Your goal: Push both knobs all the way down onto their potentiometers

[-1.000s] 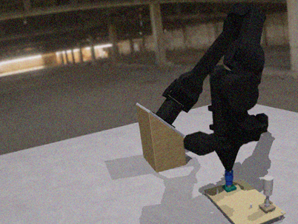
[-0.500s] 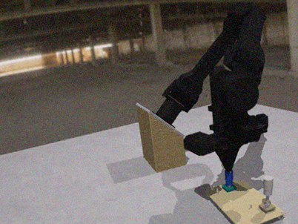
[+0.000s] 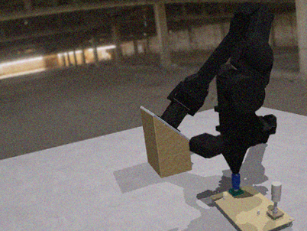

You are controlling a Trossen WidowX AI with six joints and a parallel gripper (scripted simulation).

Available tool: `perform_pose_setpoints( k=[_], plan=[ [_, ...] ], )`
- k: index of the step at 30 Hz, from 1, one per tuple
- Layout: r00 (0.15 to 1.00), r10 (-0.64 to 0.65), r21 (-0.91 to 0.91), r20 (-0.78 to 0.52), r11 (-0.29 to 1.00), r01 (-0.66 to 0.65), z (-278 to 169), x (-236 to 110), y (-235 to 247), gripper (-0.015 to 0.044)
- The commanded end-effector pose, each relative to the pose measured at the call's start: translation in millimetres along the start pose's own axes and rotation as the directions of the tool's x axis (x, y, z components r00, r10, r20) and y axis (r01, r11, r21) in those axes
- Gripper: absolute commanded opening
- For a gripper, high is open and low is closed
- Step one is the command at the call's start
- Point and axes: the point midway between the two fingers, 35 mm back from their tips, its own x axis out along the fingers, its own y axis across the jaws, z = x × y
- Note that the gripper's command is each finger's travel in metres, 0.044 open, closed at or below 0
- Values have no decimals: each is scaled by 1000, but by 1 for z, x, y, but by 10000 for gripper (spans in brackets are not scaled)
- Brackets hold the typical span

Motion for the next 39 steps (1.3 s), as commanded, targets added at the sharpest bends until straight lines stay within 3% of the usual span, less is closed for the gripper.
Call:
perform_pose_setpoints(
  k=[1, 5, 13, 21, 34, 39],
  plan=[
    [1000, -4, -3, 3, 1000, 4, 1, -8, -1, 0],
    [1000, -4, -3, 3, 1000, 4, 1, -13, -1, 0],
    [1000, 2, 2, -1, 1000, -2, 0, -7, 0, 210],
    [998, -50, -44, 45, 998, 52, 14, -22, -8, 0],
    [1000, -8, -9, 9, 1000, 8, 106, -64, 0, 0],
    [1000, -6, -7, 7, 1000, 6, 111, -63, 1, 0]
  ],
)
